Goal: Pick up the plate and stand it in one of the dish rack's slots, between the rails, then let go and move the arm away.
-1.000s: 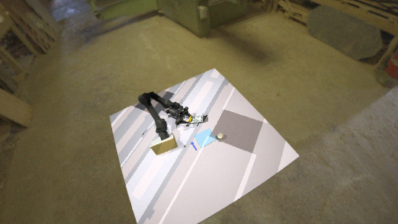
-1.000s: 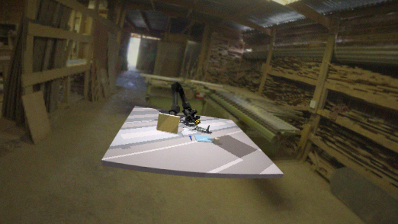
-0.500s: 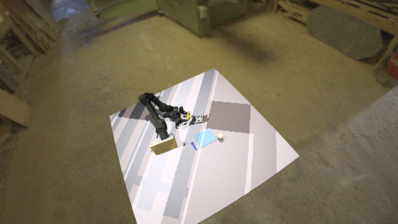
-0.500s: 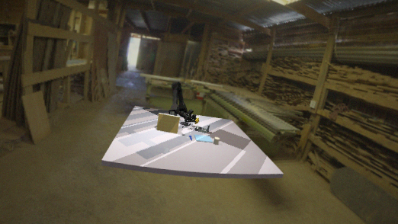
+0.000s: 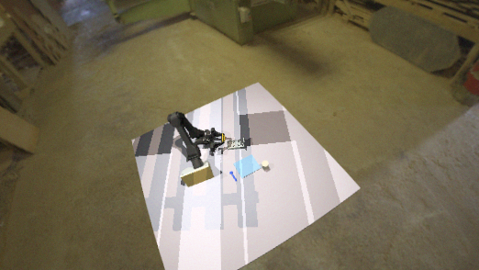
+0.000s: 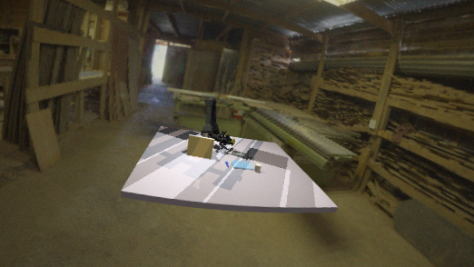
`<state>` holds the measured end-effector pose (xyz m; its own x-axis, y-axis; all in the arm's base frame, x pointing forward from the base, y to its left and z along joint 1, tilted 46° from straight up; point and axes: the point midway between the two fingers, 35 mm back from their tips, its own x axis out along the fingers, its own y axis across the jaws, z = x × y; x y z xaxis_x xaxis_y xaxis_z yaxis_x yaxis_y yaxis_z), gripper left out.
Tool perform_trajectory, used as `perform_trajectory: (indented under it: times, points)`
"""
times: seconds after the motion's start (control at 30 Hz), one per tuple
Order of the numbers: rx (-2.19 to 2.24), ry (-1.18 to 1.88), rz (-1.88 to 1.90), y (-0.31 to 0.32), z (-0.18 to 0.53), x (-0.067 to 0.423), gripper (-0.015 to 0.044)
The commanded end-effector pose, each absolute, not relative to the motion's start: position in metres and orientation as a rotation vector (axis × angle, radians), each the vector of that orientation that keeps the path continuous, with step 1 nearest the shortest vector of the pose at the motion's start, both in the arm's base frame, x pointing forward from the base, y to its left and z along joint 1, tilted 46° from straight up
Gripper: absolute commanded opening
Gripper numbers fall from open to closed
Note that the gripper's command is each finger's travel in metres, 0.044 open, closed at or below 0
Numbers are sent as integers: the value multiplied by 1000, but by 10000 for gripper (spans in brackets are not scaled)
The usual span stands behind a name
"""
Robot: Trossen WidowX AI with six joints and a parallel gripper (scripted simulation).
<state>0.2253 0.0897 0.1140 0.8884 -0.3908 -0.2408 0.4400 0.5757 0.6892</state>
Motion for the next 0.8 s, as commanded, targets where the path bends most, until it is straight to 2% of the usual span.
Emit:
perform_trajectory:
  times: [0.0,0.77]
  points:
    - [829,50,-483,89,115,224,0]
    - [830,54,-483,103,89,249,0]
